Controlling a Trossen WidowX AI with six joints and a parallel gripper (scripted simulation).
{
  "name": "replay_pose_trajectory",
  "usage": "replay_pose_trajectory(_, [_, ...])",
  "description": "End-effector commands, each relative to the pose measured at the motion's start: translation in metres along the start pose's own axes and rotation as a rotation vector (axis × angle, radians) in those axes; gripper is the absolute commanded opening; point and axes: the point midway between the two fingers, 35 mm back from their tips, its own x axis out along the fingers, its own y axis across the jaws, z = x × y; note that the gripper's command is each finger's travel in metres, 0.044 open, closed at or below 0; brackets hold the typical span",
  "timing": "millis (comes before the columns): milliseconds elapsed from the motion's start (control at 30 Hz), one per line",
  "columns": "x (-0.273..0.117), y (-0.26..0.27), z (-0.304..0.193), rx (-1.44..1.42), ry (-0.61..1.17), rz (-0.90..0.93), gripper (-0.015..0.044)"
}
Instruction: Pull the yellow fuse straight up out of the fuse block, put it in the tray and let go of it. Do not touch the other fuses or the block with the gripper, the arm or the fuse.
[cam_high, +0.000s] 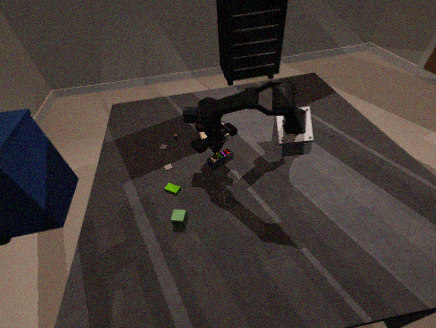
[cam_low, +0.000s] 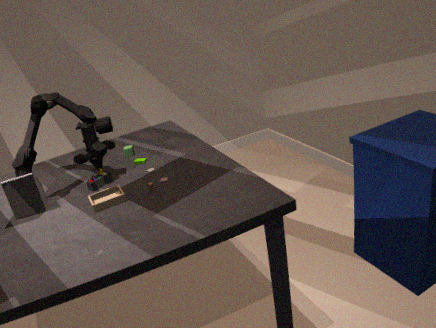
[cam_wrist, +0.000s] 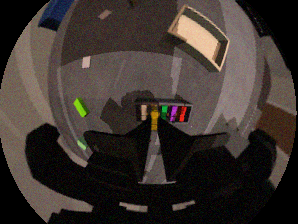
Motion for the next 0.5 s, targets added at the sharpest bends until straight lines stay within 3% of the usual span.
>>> replay_pose_trajectory(0, [-0.0025,-0.0001,0.0003,-0.005,-0.003,-0.002,0.0000])
replay_pose_trajectory(467, [-0.0093,-0.0003,0.0001,-0.004,-0.002,-0.001,0.0000])
